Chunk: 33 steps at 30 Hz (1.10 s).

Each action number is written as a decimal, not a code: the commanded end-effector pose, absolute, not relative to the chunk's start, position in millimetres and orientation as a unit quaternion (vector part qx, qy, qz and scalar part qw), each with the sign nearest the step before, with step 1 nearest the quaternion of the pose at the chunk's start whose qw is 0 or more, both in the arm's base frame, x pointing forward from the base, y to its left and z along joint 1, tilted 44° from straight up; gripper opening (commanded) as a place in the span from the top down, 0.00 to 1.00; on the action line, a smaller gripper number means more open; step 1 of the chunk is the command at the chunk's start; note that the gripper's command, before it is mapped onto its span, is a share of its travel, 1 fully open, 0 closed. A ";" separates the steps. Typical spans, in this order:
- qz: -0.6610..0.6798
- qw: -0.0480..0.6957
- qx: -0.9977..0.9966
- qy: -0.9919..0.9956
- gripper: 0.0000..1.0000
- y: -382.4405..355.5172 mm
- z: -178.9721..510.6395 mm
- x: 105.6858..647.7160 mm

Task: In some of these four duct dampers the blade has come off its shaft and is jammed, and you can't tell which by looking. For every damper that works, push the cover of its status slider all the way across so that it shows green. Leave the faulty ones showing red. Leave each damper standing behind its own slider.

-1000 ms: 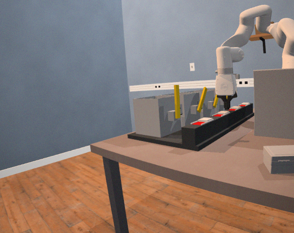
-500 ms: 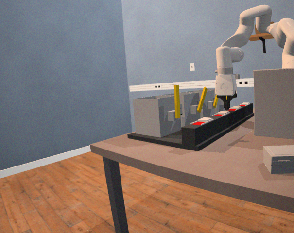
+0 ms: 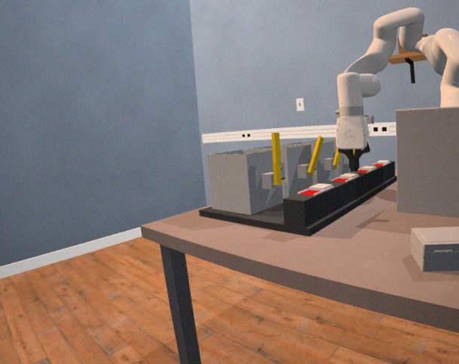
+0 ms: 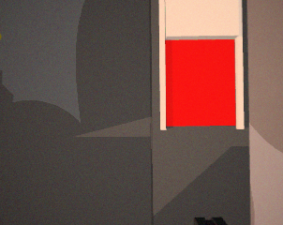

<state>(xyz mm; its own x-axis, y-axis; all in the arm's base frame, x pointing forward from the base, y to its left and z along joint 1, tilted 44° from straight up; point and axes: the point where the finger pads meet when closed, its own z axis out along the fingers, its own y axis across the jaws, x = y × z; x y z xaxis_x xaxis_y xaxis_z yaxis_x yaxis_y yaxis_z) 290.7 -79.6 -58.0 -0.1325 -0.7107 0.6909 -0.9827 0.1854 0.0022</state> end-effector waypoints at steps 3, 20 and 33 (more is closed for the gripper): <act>0.237 0.286 0.593 -0.714 1.00 -79.2 -57.7 292.0; 0.237 0.286 0.593 -0.714 1.00 -84.8 -63.7 290.9; 0.237 0.286 0.593 -0.714 1.00 -86.8 -65.9 290.5</act>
